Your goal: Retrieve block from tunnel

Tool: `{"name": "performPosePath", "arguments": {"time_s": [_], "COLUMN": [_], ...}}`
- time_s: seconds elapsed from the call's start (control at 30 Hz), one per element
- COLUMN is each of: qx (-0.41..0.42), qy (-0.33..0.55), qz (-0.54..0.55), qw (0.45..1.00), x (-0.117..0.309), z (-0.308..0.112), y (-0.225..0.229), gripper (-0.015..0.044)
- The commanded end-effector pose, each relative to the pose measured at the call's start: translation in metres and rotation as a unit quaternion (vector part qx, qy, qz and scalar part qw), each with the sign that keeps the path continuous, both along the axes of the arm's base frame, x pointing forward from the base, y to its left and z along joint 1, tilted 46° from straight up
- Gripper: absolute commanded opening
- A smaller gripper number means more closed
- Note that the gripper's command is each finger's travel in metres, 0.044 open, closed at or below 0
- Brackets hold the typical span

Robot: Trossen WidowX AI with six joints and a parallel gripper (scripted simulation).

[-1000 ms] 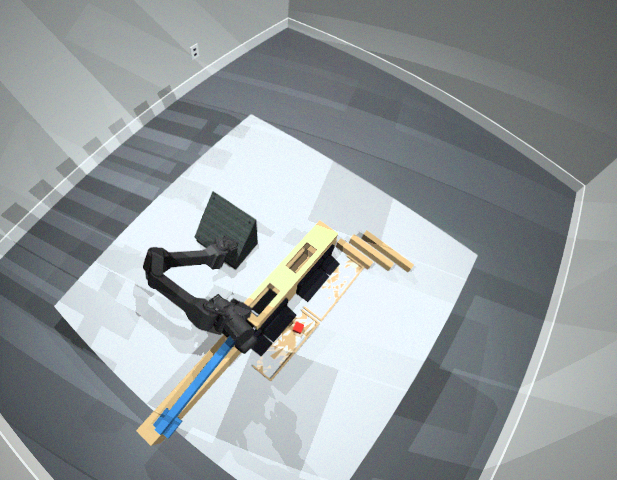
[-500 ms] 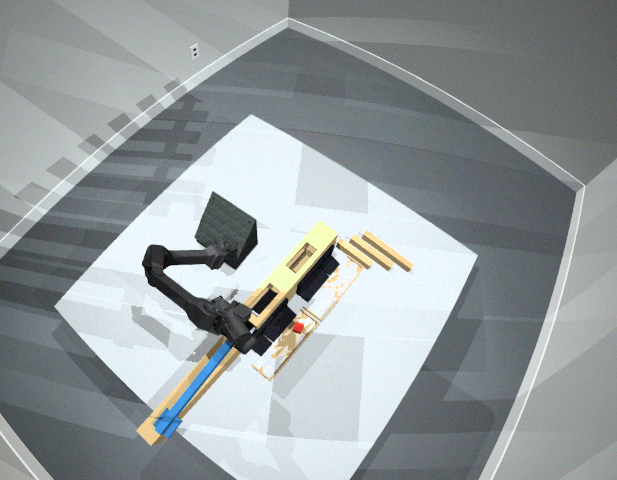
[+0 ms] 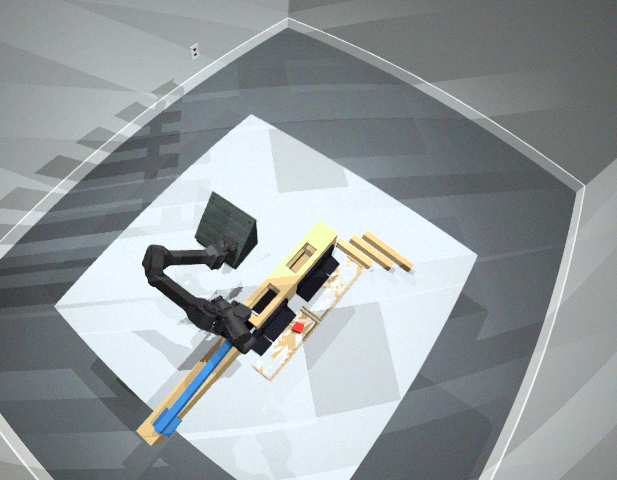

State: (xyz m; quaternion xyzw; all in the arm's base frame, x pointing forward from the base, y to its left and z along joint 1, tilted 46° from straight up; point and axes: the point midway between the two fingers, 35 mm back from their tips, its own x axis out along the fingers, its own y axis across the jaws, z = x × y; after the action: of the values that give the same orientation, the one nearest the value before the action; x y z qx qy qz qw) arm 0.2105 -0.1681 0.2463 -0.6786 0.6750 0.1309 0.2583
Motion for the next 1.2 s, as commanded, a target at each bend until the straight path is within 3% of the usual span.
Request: {"name": "performPosePath", "arguments": {"time_s": [0.0,0.77,0.8,1.17], "qx": [0.001,0.004,0.034,0.026], "qy": [-0.001,-0.003,0.009,0.006], "qz": [-0.001,-0.001,0.041,0.026], "qw": [1.0,1.0,0.999,0.999], "x": [0.0,-0.012,0.001,0.002], "z": [0.001,0.044,0.025,0.035], "y": [-0.002,-0.049,-0.028,-0.02], "gripper": [0.0,0.0,0.0026,0.0315]}}
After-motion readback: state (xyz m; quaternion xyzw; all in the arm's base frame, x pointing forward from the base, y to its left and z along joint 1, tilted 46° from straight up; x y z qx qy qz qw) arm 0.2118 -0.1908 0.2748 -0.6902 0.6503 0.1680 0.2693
